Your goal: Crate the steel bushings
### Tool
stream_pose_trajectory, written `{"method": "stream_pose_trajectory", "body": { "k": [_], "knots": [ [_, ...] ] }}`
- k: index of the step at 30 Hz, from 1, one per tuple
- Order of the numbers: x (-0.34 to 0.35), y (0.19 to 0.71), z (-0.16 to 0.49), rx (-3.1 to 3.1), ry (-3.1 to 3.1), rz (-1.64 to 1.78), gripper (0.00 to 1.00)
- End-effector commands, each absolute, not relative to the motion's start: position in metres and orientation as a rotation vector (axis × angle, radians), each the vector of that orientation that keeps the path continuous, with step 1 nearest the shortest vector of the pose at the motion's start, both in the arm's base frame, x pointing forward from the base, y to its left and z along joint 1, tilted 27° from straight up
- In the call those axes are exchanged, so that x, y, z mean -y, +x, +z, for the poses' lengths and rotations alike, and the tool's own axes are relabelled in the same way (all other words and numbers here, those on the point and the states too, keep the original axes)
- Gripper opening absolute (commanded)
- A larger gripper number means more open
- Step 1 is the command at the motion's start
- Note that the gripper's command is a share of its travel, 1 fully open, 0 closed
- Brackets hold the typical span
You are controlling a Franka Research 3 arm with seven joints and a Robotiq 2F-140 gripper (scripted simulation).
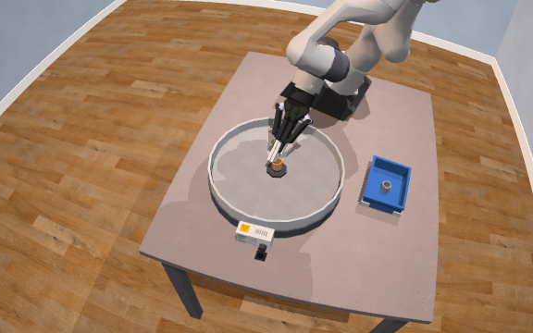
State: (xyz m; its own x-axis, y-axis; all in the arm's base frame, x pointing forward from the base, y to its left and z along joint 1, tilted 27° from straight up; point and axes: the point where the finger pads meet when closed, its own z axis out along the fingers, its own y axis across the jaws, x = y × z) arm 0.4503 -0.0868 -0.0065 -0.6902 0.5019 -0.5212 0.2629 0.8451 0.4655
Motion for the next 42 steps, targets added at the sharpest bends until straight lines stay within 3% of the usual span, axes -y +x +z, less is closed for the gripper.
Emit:
{"method": "stream_pose_trajectory", "body": {
  "k": [1, 42],
  "knots": [
    [0.0874, 0.4517, -0.0057, -2.354, 0.549, 0.468, 0.0],
    [0.0848, 0.4517, -0.0112, -2.354, 0.549, 0.468, 0.0]
  ]
}}
